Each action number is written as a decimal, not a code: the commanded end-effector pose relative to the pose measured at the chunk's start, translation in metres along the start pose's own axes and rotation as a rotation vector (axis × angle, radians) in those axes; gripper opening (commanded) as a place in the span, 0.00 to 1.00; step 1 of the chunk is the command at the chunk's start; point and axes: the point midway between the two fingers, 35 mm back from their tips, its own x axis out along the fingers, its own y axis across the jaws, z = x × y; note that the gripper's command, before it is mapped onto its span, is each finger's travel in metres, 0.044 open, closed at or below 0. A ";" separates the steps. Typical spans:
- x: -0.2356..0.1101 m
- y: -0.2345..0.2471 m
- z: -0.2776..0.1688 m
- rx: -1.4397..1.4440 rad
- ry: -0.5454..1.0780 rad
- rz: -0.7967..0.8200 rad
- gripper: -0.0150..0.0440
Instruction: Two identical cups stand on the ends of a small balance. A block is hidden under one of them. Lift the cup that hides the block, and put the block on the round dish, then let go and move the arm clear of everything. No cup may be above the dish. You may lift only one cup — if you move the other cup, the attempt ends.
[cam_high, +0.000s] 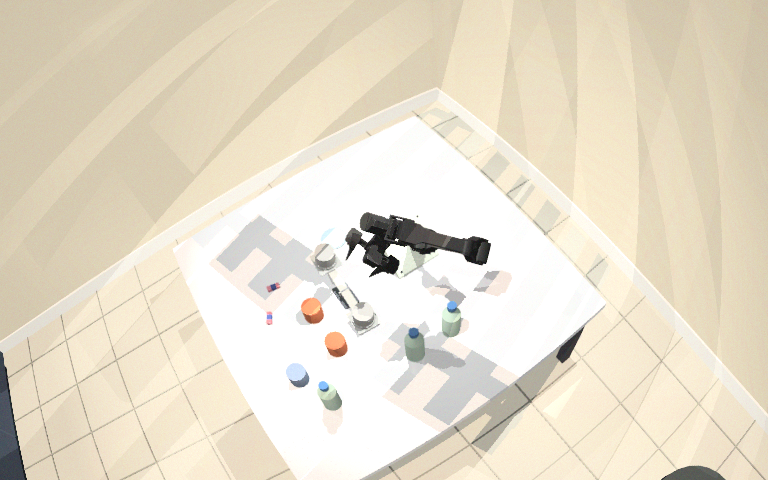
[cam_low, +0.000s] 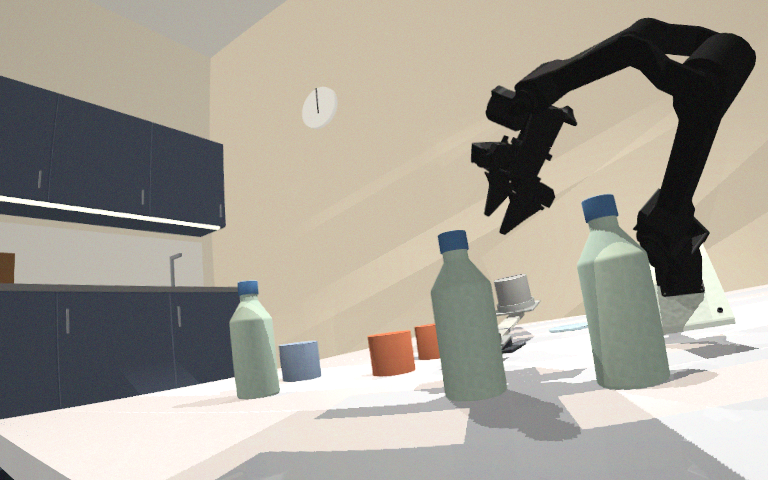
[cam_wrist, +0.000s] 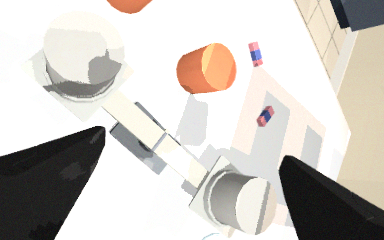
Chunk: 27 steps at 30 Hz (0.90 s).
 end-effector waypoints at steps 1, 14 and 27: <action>-0.005 -0.010 -0.016 0.133 0.004 0.020 1.00; -0.025 -0.030 -0.061 0.558 -0.035 0.078 1.00; -0.037 -0.036 -0.079 0.763 -0.087 0.112 1.00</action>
